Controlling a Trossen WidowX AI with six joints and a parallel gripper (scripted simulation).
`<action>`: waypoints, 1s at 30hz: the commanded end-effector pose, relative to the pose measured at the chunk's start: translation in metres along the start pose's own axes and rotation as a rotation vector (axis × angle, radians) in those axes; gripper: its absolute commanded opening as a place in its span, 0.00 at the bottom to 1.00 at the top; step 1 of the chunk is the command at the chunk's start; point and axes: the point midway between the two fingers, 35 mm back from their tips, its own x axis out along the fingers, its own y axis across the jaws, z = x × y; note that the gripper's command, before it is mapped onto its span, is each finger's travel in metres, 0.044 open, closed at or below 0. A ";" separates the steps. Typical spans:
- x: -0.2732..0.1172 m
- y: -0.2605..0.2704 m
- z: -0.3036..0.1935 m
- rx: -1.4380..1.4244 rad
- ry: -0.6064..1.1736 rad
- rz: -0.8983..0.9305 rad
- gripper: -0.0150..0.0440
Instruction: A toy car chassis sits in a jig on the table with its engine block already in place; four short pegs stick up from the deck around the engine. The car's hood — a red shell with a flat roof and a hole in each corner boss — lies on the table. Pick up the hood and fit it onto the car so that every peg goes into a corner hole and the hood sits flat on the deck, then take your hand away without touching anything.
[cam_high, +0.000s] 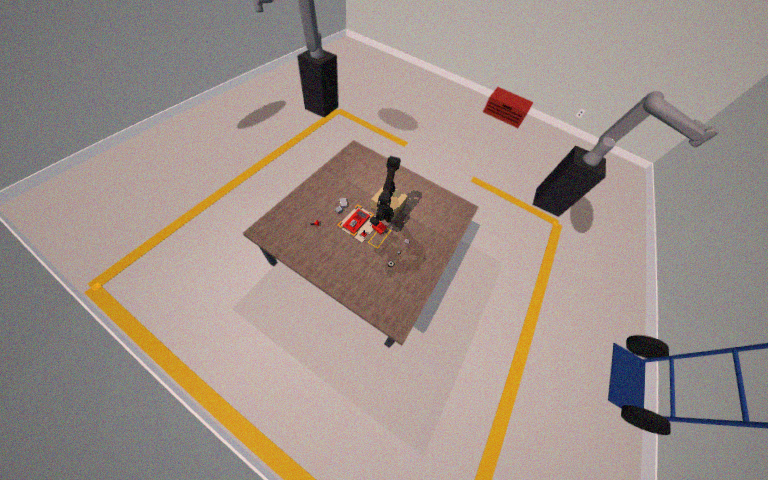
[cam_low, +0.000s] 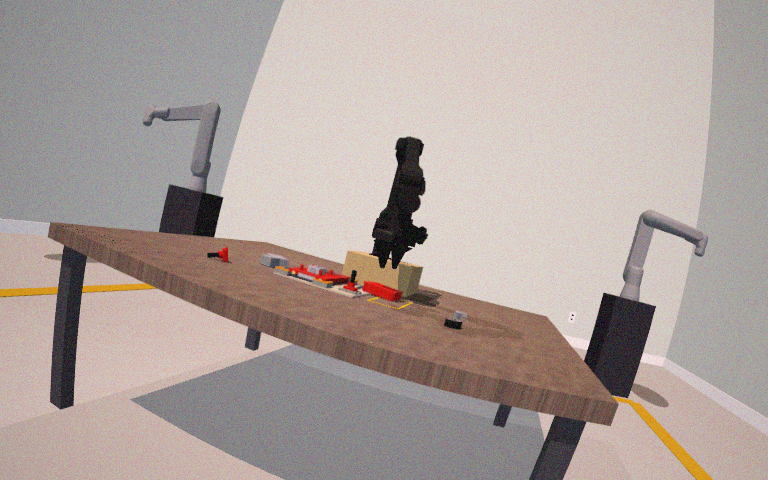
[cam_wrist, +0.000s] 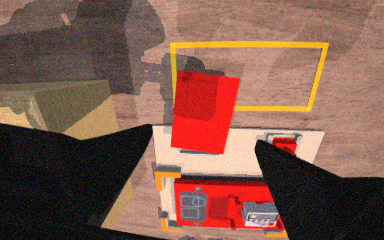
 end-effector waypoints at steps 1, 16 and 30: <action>0.004 0.000 0.000 -0.005 0.004 0.000 1.00; 0.017 -0.001 0.000 -0.005 0.004 0.000 1.00; 0.029 0.000 0.000 -0.005 0.004 0.000 1.00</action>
